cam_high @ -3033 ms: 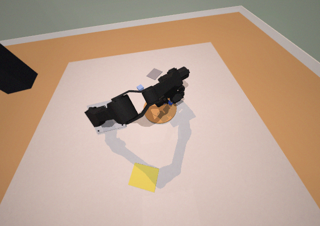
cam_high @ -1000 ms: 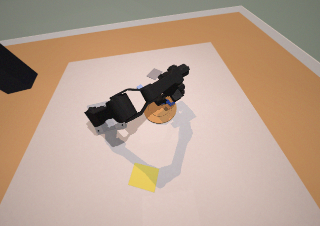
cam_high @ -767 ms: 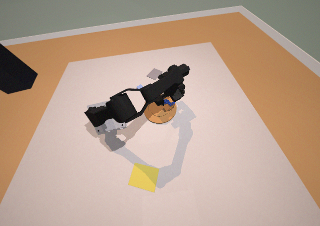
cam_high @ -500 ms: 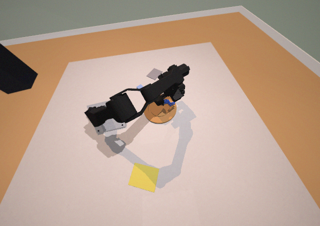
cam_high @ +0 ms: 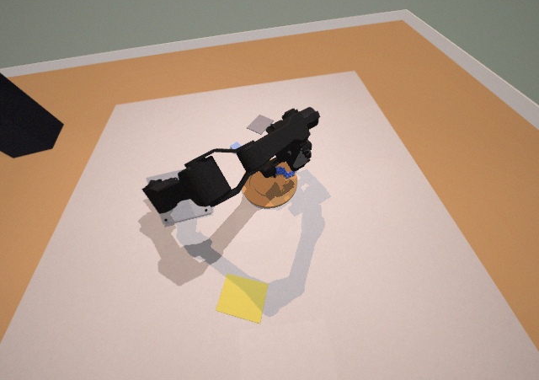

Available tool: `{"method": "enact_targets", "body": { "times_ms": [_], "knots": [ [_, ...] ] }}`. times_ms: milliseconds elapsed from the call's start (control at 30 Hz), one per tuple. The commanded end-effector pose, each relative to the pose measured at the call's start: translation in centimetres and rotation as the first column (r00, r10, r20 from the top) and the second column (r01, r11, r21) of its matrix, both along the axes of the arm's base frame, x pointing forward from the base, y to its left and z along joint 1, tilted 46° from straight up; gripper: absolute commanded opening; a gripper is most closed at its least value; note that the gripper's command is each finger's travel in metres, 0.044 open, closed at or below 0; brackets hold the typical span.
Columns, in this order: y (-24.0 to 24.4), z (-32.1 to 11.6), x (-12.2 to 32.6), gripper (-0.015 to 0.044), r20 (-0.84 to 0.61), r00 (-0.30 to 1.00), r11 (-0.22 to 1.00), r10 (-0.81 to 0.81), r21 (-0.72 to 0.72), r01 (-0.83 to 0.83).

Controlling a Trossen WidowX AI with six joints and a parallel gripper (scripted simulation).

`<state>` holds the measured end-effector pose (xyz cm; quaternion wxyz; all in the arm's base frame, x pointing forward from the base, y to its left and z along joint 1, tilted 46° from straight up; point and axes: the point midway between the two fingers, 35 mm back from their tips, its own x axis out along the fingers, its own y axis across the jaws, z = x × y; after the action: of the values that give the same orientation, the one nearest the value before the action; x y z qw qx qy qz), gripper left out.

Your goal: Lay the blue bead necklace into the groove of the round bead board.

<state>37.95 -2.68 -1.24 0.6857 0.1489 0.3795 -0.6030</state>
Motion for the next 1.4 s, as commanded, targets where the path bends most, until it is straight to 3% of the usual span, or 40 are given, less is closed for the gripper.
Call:
{"method": "enact_targets", "body": {
  "times_ms": [0,133,167,233,333,500,667,1367],
  "knots": [
    [0.0,0.0,0.0,0.044,0.001,1.0,1.0,-0.004,0.004,0.004],
    [0.0,0.0,0.0,0.044,0.001,1.0,1.0,-0.004,0.004,0.004],
    [0.1,0.0,-0.1,0.0414,-0.012,1.0,1.0,0.009,0.004,-0.009],
    [0.4,-0.1,-0.4,0.038,-0.116,0.987,0.994,0.112,0.014,-0.111],
    [1.2,-0.2,-1.0,0.038,-0.336,0.881,0.942,0.333,0.072,-0.328],
    [2.5,-0.4,-2.2,0.038,-0.608,0.504,0.756,0.613,0.267,-0.597],
    [3.5,-0.5,-3.3,0.038,-0.699,0.052,0.534,0.713,0.494,-0.686],
    [3.5,-0.5,-3.3,0.038,-0.699,0.033,0.525,0.714,0.503,-0.687]
  ]
}}
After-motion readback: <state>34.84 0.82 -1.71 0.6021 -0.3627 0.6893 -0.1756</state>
